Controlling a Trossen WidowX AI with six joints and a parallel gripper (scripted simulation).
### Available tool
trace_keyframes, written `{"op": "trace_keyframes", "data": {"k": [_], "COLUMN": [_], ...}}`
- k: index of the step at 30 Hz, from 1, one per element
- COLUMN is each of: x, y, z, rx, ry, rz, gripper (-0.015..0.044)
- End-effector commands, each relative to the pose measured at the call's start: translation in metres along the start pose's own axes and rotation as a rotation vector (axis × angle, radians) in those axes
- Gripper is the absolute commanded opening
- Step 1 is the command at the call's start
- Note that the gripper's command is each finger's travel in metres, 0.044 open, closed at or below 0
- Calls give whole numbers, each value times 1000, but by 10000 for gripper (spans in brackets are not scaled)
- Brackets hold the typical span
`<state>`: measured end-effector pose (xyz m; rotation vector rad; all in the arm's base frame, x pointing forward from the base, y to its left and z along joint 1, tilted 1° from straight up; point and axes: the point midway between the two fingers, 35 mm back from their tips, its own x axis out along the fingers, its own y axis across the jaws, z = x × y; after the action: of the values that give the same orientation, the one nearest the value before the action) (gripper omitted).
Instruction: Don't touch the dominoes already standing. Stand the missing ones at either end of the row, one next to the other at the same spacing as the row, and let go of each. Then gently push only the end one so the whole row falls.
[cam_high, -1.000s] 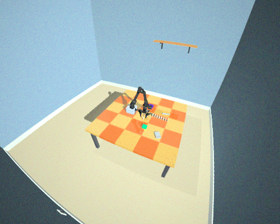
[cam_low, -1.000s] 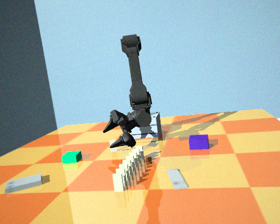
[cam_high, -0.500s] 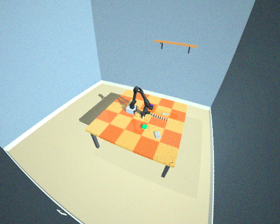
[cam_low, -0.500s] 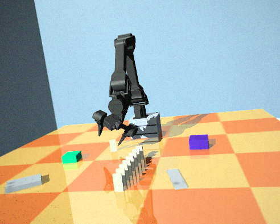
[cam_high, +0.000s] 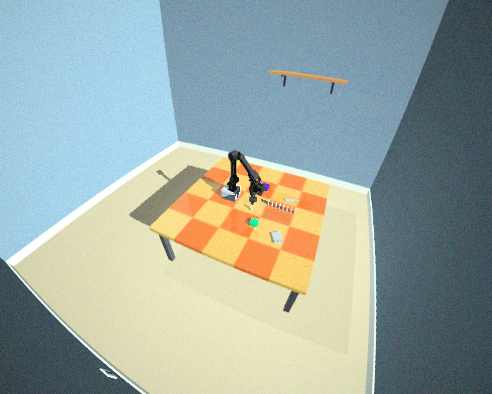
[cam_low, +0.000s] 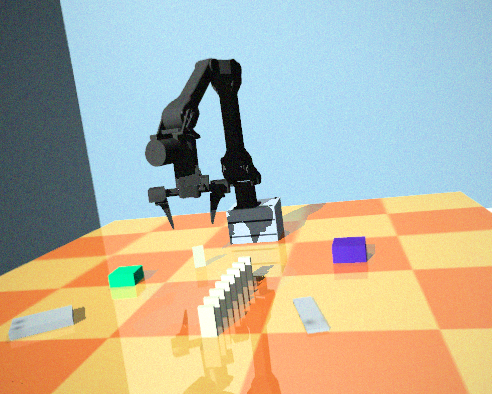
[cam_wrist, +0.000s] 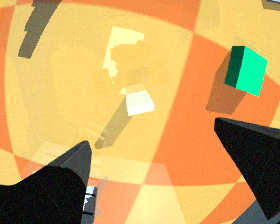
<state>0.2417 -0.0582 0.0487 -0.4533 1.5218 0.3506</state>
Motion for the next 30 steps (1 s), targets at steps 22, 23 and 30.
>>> {"op": "trace_keyframes", "data": {"k": [22, 23, 30], "x": [68, 70, 74], "y": [4, 4, 4], "z": [3, 3, 3], "rx": [-43, -43, -43], "ry": [-29, -29, -28], "rz": [24, 24, 24], "gripper": [440, 440, 361]}}
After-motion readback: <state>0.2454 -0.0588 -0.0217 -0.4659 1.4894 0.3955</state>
